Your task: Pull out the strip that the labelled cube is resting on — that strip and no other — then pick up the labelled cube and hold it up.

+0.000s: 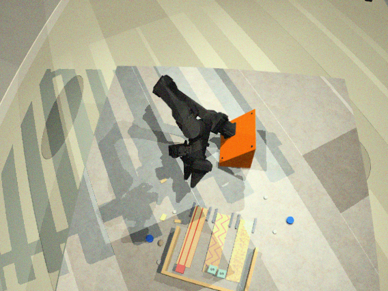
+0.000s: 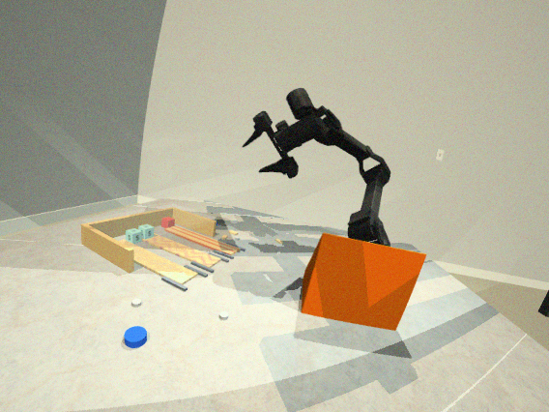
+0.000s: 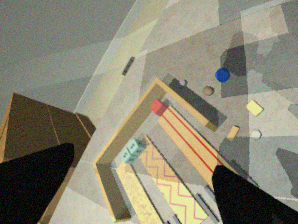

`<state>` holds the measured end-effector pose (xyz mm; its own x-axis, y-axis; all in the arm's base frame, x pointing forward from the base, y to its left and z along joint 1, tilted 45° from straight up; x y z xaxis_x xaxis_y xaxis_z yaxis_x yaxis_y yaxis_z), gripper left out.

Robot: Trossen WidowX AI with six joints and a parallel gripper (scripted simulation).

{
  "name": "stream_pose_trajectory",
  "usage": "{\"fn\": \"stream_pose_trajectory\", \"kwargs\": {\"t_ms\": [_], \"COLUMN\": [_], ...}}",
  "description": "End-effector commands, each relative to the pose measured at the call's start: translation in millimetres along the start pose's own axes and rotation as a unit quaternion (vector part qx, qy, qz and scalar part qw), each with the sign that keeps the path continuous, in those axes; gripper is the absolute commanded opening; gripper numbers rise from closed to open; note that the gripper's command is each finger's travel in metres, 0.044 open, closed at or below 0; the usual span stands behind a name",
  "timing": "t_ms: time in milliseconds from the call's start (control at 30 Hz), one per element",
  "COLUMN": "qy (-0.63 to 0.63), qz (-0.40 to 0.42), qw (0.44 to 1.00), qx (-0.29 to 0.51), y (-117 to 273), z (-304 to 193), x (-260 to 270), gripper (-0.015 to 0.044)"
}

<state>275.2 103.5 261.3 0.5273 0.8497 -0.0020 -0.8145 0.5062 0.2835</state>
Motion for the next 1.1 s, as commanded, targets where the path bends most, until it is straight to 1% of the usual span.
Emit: {"fn": "stream_pose_trajectory", "kwargs": {"t_ms": [0,133,300,367,967,1067], "qy": [0.292,0.394,0.515,0.544,0.545,0.547], "qz": [0.037,0.050,0.066,0.070,0.070,0.067], "qw": [0.956,0.918,0.855,0.836,0.836,0.834], "qx": [0.015,0.014,0.010,0.008,0.008,0.035], "y": [-13,-17,-20,-21,-21,-30], "z": [-65,-87,-115,-122,-122,-122], "x": [19,22,23,22,22,30], "gripper": [0.0400,0.0400,0.0400,0.0400,0.0400,0.0321]}}
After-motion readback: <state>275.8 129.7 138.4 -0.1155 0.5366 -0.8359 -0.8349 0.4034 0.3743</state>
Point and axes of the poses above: the point midway between the two fingers, 35 mm back from their tips, its own y axis back along the fingers, its own x axis across the jaws, z = x × y, the point moved 5 cm from there along y, back along the fingers, and after that the axes turned 15 degrees about y, right-handed, at the moved point
